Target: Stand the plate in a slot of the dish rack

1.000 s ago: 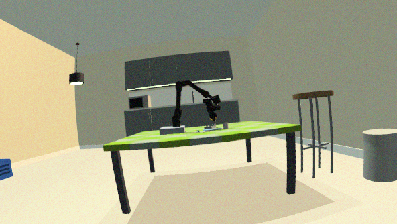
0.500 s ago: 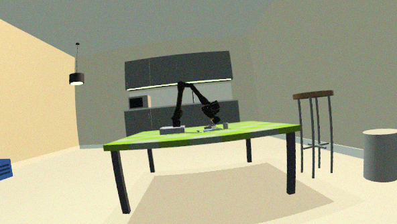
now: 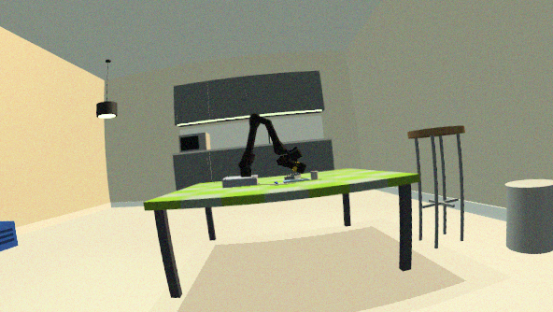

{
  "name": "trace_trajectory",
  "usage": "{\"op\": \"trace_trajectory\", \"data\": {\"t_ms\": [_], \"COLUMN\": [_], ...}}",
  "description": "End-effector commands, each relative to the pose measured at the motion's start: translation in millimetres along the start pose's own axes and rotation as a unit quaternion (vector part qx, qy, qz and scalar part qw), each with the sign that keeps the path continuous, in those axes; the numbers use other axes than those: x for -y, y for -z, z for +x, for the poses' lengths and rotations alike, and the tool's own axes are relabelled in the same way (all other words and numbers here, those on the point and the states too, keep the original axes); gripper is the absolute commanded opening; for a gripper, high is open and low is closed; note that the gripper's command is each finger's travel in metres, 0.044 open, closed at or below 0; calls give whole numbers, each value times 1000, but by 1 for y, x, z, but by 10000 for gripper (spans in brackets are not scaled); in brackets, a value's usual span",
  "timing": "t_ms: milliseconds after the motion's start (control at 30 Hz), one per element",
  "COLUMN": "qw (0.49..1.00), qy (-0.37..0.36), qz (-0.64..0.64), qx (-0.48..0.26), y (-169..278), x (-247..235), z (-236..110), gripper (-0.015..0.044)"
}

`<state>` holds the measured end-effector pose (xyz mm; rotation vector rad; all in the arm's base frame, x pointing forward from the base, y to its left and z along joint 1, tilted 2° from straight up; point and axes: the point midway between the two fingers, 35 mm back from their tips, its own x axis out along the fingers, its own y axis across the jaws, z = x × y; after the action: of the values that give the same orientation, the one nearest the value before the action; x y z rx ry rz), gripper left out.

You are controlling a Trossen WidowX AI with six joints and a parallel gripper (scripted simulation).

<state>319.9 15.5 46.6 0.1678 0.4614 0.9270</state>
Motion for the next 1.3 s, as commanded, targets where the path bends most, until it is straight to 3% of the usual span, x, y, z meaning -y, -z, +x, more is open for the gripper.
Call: {"op": "trace_trajectory", "data": {"t_ms": [0, 367, 1267], "qw": [997, 967, 967], "qy": [-19, -44, -44], "qz": [-64, -204, -205], "qx": [47, 144, 143], "y": [4, 12, 29], "x": [-9, -36, -27], "z": [-7, -24, -16], "gripper": [0, 0, 0]}}
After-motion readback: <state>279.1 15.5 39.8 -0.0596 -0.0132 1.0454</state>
